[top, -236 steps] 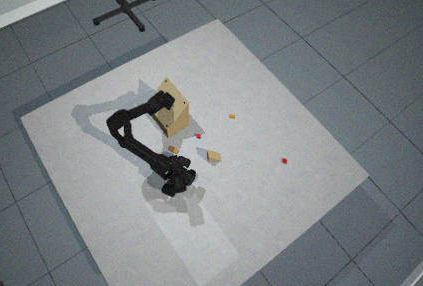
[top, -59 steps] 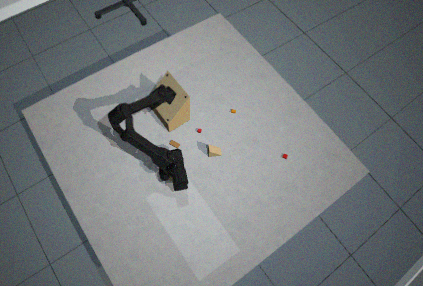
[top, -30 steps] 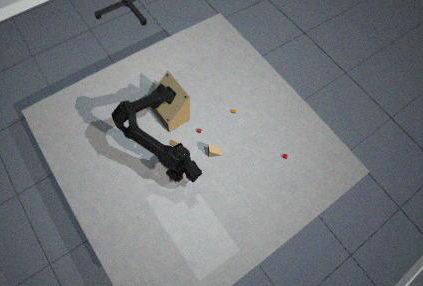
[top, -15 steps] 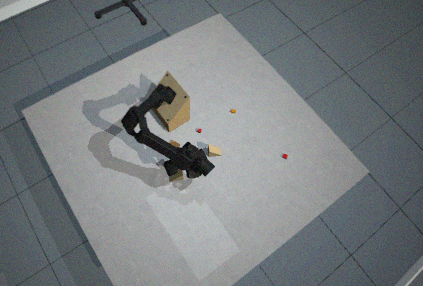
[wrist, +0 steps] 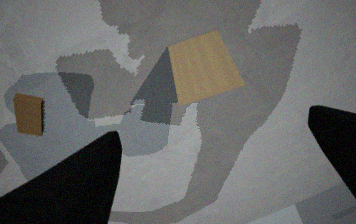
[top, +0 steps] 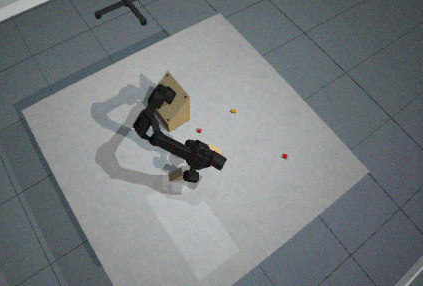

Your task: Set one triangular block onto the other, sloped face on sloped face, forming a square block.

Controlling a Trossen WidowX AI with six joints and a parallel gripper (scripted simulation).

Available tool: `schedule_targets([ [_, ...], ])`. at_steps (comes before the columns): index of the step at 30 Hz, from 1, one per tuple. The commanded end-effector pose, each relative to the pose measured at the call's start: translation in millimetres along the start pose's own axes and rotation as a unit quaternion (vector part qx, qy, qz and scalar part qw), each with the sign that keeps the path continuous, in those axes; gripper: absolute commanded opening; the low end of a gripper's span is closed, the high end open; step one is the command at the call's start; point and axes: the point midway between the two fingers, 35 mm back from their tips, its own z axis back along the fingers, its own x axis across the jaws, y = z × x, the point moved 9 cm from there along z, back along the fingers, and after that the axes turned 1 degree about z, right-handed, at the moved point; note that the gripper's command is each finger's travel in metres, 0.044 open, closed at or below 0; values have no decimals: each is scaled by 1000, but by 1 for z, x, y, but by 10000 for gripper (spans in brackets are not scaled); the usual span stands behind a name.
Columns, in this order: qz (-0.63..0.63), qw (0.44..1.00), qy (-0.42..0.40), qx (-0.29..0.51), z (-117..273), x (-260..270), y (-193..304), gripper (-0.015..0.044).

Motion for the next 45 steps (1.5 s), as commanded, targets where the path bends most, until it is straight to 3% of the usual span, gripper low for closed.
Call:
schedule_targets([
  [1, 106, 994, 13, 14, 5, 2, -8, 440],
  [11, 106, 994, 13, 14, 4, 2, -8, 440],
  [45, 107, 994, 12, 5, -52, -1, -12, 440],
])
